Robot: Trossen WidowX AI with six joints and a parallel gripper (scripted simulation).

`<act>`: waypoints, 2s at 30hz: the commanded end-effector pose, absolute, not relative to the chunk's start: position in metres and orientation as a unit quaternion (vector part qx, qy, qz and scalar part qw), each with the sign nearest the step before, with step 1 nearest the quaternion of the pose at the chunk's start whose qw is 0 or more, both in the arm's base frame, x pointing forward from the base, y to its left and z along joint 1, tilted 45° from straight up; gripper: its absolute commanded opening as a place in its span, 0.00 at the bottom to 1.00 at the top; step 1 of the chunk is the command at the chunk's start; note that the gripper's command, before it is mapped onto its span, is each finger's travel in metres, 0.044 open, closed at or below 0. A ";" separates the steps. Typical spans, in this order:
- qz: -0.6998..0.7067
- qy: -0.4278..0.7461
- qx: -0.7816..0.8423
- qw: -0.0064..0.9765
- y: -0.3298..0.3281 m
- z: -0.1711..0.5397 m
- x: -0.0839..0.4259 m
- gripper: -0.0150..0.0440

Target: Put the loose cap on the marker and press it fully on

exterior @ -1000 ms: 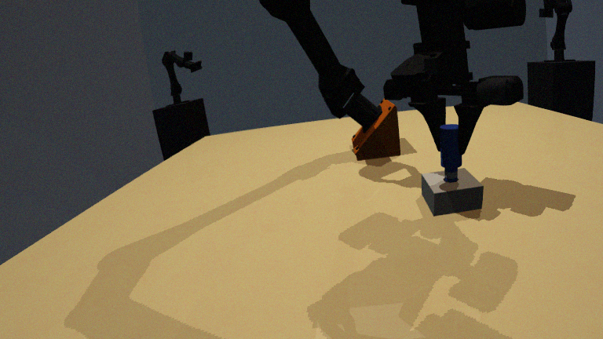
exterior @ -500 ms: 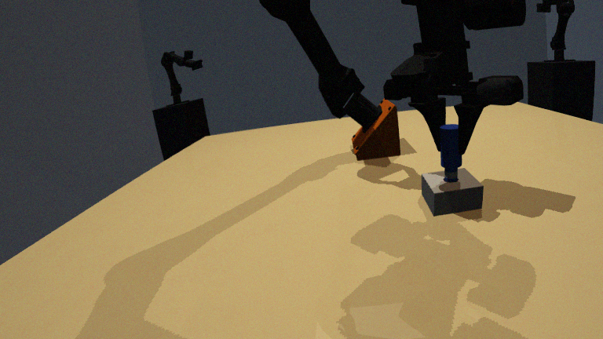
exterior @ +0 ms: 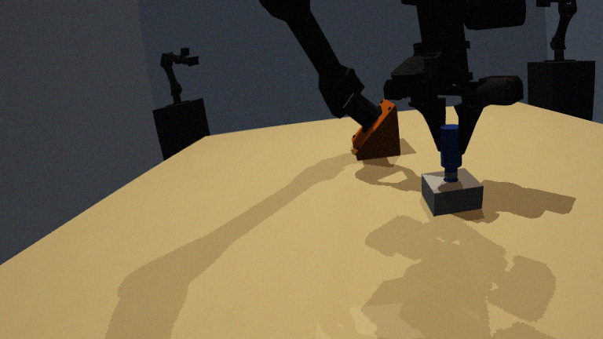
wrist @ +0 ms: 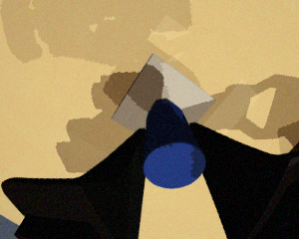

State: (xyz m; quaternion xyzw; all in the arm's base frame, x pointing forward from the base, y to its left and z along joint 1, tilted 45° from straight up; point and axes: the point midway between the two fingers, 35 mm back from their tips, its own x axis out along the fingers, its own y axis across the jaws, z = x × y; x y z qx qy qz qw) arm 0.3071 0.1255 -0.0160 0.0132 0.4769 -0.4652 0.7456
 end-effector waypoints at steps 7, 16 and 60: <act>-0.465 0.477 0.012 0.746 0.125 -0.016 0.307 0.25; -0.465 0.477 0.013 0.746 0.125 -0.016 0.307 0.30; -0.227 0.627 -0.295 0.685 0.172 0.029 0.299 0.29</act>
